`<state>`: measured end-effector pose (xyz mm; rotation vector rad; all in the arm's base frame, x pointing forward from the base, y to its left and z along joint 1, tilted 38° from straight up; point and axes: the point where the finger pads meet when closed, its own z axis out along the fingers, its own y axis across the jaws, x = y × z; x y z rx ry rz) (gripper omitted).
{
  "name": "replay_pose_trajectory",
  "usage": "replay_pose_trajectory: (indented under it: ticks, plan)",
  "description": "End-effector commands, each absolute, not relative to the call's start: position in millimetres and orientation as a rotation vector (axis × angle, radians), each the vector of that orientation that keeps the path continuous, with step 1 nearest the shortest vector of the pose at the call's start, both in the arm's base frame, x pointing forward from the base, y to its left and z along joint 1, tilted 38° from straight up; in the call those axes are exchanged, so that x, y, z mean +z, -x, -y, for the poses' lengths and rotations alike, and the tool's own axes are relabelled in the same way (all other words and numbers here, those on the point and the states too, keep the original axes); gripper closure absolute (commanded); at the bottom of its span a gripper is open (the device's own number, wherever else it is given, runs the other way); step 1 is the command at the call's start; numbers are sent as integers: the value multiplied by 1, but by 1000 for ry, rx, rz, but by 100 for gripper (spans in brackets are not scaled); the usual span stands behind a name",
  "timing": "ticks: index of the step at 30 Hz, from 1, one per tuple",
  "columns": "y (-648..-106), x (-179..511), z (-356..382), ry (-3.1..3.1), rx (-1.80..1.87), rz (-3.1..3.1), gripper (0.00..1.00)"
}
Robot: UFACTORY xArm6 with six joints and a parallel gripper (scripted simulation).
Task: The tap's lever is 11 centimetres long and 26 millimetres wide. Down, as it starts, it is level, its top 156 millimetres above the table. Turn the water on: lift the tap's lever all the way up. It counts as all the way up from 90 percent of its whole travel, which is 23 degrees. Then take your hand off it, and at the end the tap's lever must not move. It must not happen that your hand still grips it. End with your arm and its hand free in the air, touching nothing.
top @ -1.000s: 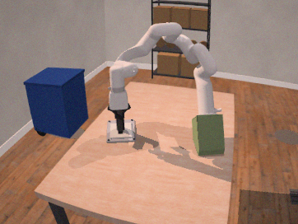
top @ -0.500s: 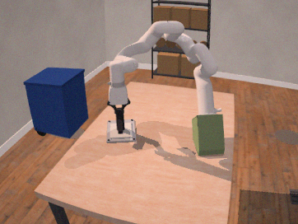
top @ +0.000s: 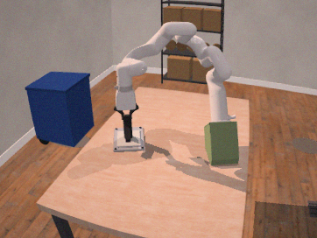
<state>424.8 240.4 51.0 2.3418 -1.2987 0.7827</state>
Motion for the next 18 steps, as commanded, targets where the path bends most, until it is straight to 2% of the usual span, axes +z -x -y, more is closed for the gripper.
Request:
replay_pose_trajectory:
  ticks: [1,15,16,18]
  plan:
    - [-426,53,-242,-2345,786,1301,100]
    - [-426,56,-242,-2345,786,1301,100]
    - [-426,56,-242,-2345,786,1301,36]
    - [-426,56,-242,-2345,786,1301,36]
